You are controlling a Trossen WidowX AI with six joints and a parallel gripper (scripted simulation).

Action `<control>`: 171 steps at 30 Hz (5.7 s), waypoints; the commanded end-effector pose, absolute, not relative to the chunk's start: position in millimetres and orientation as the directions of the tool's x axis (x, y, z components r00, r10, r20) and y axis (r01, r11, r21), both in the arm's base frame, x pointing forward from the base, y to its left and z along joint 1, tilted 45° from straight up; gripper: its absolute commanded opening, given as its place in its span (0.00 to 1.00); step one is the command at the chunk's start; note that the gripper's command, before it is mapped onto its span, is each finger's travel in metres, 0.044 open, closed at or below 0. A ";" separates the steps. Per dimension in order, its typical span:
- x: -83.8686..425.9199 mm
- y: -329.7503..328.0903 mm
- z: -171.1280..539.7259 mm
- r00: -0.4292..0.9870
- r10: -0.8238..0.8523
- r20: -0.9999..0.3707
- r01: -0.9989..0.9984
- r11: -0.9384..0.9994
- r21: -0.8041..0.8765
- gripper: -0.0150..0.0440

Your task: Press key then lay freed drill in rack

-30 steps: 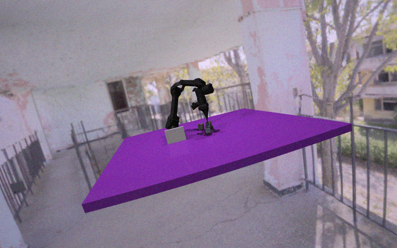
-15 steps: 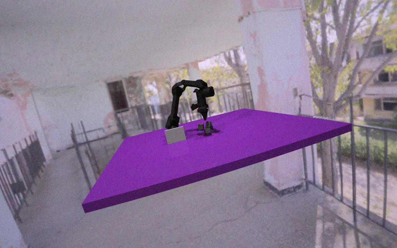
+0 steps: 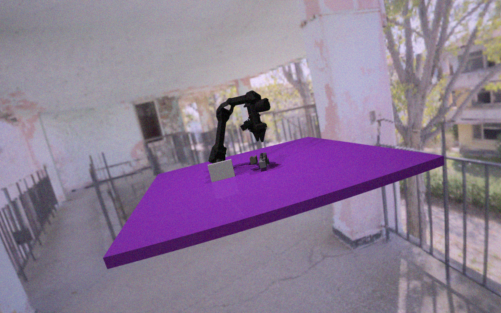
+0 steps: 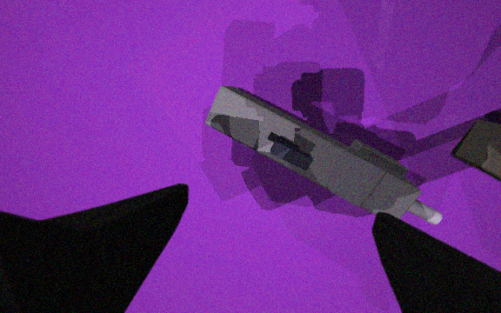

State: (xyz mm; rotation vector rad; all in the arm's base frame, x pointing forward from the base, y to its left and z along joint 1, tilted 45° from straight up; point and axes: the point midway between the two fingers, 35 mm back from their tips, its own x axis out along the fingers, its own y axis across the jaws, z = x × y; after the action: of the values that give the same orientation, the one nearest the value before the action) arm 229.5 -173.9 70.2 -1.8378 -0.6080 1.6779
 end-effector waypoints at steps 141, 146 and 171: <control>294.1 10.8 72.2 0.107 0.690 -0.716 -0.923 0.337 0.187 0.25; 294.7 13.7 75.5 0.102 0.694 -0.713 -0.920 0.339 0.199 0.25; 306.1 28.8 96.5 0.102 0.695 -0.712 -0.920 0.338 0.198 0.25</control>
State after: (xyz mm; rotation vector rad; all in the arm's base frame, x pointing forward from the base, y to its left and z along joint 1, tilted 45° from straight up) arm 302.1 27.3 90.2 -0.3269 0.8324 1.2294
